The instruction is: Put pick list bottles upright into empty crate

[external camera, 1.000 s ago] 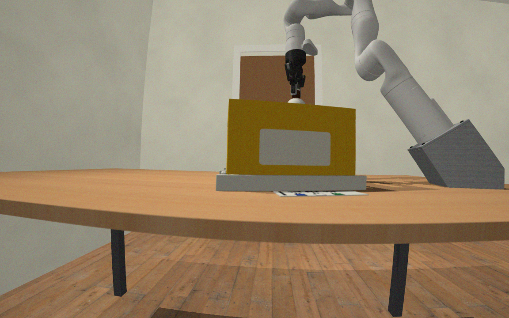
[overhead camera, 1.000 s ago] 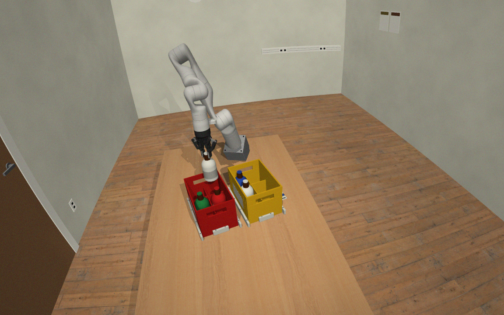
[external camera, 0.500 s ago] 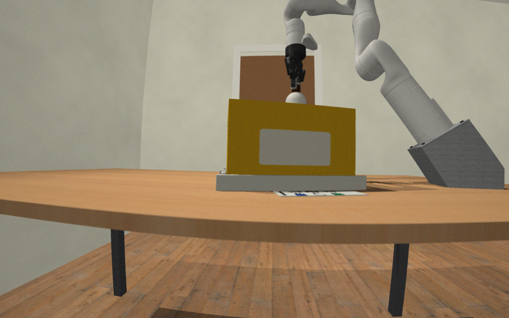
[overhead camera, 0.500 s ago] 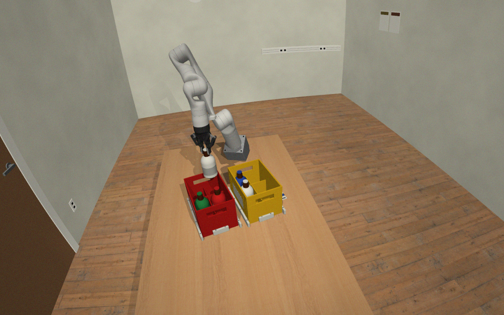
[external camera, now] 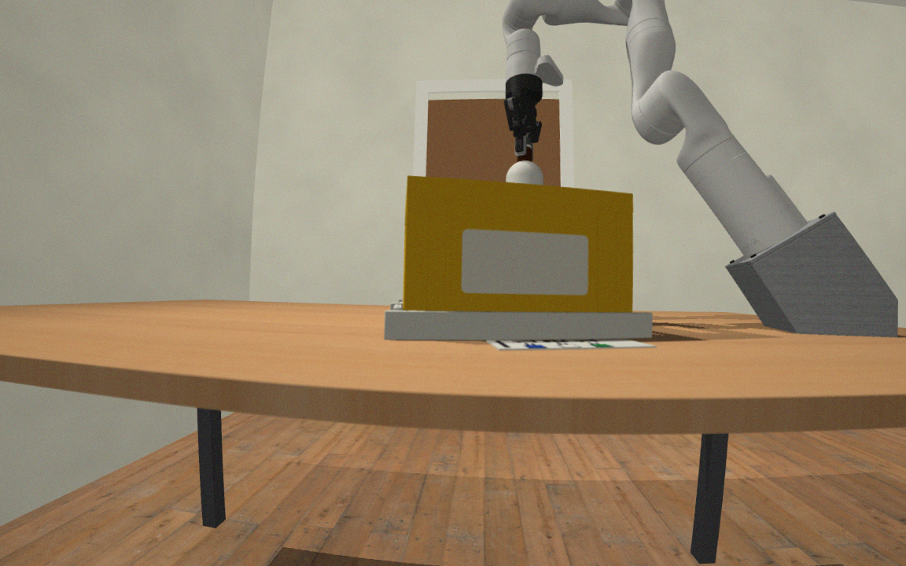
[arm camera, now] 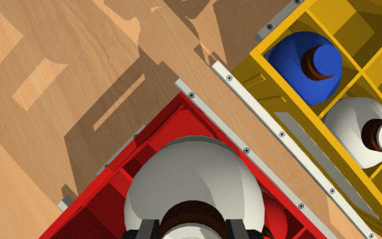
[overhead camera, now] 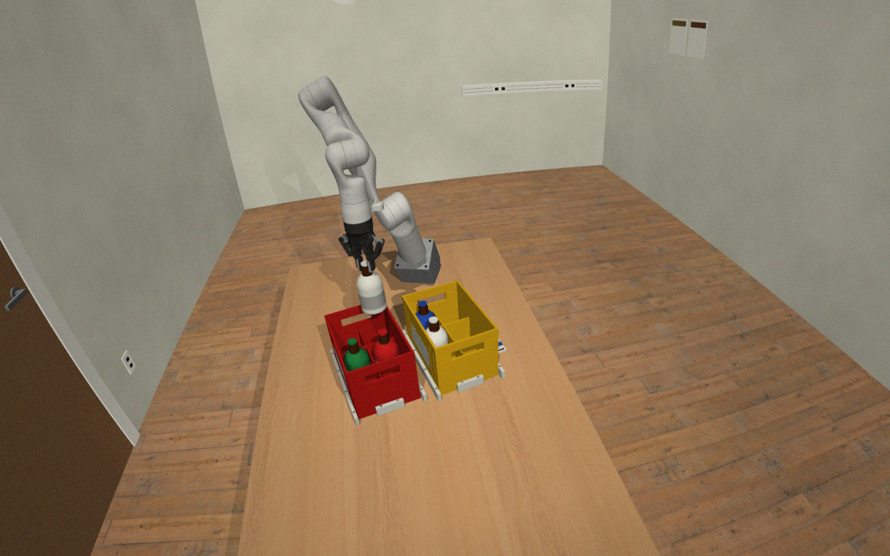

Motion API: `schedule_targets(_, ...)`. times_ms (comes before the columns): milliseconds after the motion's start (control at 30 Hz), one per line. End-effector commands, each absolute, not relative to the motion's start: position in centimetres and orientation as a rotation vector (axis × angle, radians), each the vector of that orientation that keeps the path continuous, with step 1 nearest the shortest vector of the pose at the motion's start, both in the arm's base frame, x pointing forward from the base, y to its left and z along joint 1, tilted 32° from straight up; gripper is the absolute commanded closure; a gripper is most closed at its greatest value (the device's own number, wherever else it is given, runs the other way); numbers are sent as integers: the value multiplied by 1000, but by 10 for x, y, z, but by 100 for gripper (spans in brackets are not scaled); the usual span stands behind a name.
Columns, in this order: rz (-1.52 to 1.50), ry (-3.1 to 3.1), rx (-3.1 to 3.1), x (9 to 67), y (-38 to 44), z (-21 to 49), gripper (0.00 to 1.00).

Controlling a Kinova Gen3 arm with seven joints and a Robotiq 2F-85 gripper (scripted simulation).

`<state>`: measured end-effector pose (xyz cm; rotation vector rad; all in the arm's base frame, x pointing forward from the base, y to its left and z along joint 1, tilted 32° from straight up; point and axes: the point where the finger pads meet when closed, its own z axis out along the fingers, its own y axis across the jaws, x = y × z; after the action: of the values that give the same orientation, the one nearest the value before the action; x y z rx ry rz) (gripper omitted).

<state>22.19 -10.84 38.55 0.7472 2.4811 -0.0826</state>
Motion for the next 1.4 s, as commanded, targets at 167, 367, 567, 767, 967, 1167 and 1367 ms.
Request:
schedule_targets(167, -82, 2480, 747, 232, -97, 388, 90)
schedule_targets(367, -82, 2480, 747, 236, -90, 390, 90)
schedule_targets(567, -82, 2480, 747, 244, -81, 392, 90)
schedule_targets(767, -82, 2480, 747, 250, -73, 393, 90)
schedule_targets(967, -82, 2480, 747, 256, -66, 395, 90)
schedule_targets(1167, -82, 2480, 747, 264, -56, 397, 90)
schedule_targets(1367, -82, 2480, 747, 268, -50, 398, 90)
